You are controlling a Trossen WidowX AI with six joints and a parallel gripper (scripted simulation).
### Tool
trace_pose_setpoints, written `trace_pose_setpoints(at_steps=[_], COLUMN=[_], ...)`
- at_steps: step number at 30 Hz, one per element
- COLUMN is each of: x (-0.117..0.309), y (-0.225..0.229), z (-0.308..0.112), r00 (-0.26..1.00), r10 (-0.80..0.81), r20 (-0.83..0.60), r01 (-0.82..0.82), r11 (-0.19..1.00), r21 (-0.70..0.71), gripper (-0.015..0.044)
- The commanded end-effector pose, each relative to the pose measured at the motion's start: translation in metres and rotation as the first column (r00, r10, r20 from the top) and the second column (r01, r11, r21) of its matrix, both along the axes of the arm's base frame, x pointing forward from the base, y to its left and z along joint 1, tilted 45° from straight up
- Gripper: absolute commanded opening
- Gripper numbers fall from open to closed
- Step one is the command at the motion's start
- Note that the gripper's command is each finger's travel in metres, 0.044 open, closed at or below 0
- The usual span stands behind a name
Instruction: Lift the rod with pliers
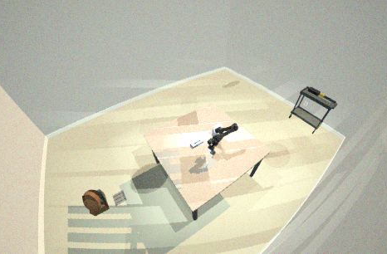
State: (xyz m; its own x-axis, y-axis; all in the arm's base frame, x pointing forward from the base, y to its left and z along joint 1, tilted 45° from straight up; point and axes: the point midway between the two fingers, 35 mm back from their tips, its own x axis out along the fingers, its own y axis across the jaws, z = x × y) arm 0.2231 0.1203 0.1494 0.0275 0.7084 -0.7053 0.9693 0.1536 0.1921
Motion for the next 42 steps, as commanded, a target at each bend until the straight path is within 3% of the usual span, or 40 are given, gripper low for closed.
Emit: trace_pose_setpoints(at_steps=[1,28,42], x=[0.0,0.001,0.015], y=[-0.002,-0.026,-0.037], z=[0.002,0.025,0.016], r00=[1.0,1.0,0.988], r10=[-0.001,0.013,-0.097], r20=[-0.004,-0.017,-0.12], r01=[0.001,-0.013,0.096], r11=[1.0,1.0,0.995], r21=[-0.003,-0.006,-0.017], gripper=[0.0318,0.0318,0.0318])
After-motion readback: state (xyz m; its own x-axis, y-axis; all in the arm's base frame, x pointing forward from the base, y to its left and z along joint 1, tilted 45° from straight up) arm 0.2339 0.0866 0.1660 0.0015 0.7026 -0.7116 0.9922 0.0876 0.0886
